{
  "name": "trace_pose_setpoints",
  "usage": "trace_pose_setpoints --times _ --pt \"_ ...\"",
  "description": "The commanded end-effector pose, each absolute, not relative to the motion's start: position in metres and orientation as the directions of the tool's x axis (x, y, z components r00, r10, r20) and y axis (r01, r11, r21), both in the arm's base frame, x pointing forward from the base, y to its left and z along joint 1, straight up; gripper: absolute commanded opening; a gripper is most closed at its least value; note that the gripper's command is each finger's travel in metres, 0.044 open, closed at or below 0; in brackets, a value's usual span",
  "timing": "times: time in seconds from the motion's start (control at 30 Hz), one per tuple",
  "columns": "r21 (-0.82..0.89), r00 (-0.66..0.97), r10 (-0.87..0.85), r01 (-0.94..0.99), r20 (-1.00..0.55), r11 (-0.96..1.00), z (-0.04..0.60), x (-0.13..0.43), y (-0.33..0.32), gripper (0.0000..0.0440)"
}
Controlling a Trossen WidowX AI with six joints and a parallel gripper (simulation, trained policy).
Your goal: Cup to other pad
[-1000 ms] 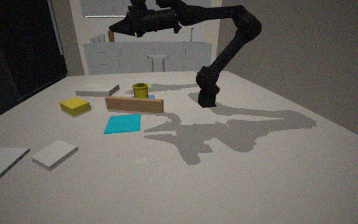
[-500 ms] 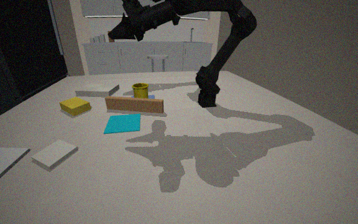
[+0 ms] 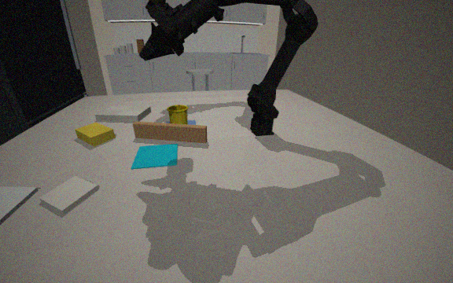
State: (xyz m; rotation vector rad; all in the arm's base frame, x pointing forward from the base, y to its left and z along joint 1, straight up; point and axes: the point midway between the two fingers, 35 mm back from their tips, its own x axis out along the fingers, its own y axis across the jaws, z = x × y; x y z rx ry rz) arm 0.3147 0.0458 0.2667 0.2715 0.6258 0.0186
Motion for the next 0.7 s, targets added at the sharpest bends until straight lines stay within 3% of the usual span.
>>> trace_pose_setpoints --times 0.0,0.67 --pt "0.255 0.782 0.094 0.085 -0.616 0.963 0.264 0.314 0.047 0.0114" --pt "0.159 0.537 0.050 0.159 -0.842 0.974 0.237 0.299 0.047 0.0136"
